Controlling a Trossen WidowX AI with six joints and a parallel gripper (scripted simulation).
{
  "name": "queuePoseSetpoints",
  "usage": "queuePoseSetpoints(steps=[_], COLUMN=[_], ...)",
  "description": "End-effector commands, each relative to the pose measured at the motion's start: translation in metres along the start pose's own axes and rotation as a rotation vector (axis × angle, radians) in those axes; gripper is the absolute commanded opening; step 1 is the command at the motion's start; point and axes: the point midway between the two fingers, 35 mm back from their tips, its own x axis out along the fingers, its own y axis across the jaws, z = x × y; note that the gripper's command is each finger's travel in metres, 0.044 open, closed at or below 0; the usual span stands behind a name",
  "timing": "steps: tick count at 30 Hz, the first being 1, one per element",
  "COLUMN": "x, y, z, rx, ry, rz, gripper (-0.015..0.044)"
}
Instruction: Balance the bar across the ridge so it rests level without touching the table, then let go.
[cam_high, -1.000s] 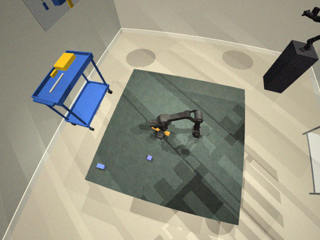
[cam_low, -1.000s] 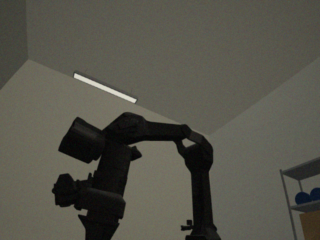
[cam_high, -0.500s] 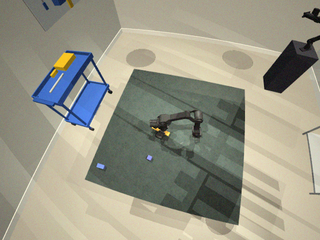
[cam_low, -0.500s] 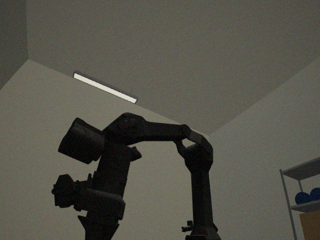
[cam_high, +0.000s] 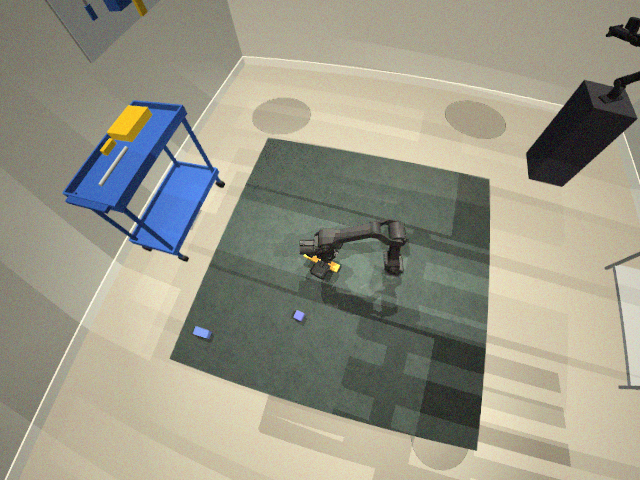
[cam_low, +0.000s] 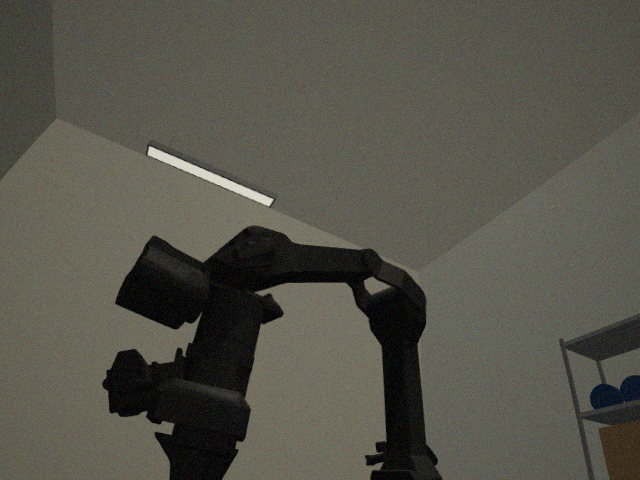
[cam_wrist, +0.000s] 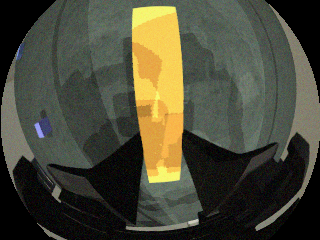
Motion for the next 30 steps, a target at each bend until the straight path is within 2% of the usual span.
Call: queuePoseSetpoints(steps=[1, 30], x=[0.0005, 0.003], y=[0.0007, 0.0005], z=[0.0001, -0.0005], rx=[0.005, 0.005], ry=[0.0, 0.0], rz=[0.004, 0.004], gripper=[0.0, 0.0])
